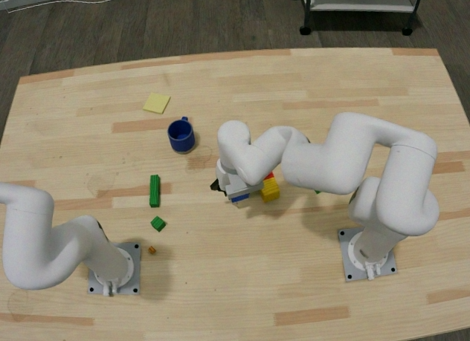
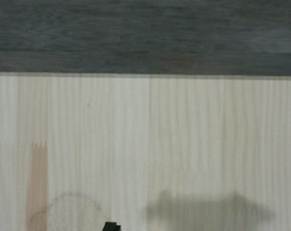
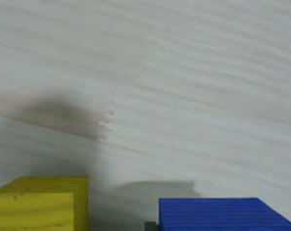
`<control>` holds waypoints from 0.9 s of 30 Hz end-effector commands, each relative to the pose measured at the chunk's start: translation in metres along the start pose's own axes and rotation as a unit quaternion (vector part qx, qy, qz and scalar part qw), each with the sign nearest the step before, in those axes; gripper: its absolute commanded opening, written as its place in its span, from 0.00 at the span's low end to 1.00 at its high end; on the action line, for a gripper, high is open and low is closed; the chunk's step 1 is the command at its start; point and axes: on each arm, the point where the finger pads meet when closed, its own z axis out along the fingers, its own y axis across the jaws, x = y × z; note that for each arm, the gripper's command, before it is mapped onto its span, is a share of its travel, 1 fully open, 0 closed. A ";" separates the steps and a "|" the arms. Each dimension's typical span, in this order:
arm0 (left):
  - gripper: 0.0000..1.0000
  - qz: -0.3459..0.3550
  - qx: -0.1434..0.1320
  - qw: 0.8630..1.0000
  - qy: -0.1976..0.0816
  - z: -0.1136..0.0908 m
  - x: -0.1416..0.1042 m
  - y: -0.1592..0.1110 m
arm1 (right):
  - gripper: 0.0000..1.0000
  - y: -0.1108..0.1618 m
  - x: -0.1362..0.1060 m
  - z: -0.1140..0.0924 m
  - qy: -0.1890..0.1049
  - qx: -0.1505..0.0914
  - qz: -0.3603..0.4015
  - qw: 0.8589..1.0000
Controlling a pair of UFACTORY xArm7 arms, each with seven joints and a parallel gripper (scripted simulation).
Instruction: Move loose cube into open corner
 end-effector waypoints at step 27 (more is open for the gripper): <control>1.00 0.000 0.000 1.000 0.001 -0.001 0.001 0.000 | 0.00 0.001 -0.001 0.029 -0.001 -0.001 0.000 1.000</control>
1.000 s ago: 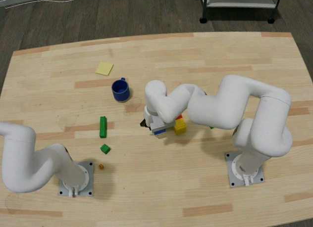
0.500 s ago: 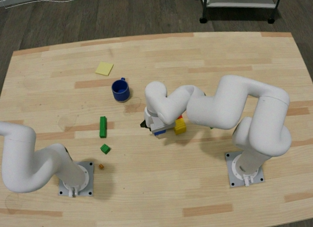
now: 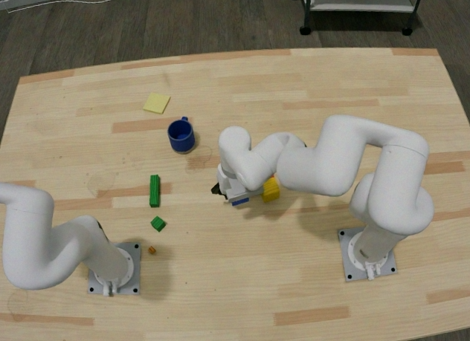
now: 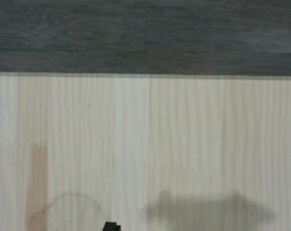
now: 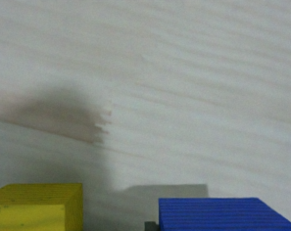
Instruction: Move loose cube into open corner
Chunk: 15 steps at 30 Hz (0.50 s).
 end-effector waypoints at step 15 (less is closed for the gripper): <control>1.00 0.000 0.000 1.000 0.001 -0.001 0.001 0.000 | 0.00 0.001 -0.001 0.027 0.000 -0.001 0.000 1.000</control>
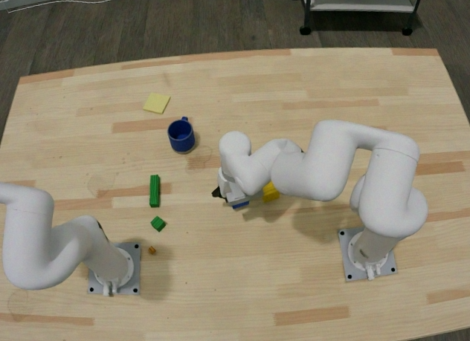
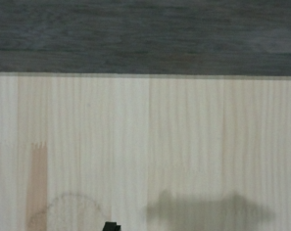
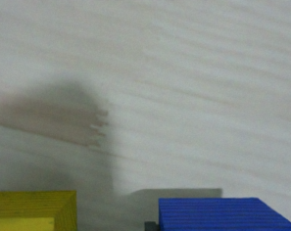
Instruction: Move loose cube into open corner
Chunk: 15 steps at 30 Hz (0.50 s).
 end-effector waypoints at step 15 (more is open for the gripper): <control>1.00 0.000 0.000 1.000 0.001 -0.001 0.001 0.000 | 0.00 0.001 -0.001 0.023 0.000 -0.001 0.000 1.000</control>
